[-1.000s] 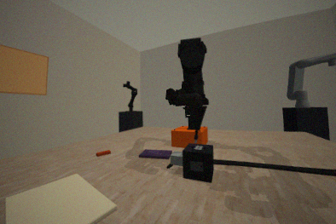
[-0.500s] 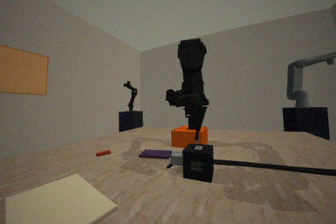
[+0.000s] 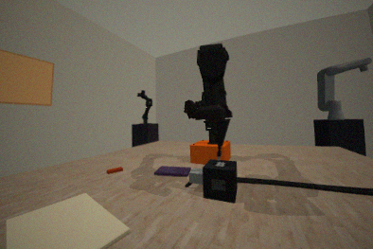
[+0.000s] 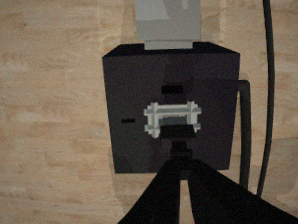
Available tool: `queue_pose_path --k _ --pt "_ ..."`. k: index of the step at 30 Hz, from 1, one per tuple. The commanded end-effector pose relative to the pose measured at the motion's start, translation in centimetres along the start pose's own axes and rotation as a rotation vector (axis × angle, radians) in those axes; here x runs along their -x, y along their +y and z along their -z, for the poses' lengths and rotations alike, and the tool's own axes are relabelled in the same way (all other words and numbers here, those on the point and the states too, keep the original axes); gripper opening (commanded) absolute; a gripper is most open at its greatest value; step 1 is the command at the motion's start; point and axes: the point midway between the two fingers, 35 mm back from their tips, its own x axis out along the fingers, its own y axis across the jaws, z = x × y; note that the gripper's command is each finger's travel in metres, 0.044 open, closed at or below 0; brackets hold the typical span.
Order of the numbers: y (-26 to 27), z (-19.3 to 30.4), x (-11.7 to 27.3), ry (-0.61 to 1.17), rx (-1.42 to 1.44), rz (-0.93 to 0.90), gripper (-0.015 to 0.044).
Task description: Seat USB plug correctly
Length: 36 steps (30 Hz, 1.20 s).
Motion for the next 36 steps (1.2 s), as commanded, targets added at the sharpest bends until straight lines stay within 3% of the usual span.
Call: queue_pose_path --k 1,36 --pt "0.0 0.11 -0.09 0.009 0.003 0.001 0.0" --pt "-0.01 0.21 -0.52 0.024 0.002 0.001 0.0"
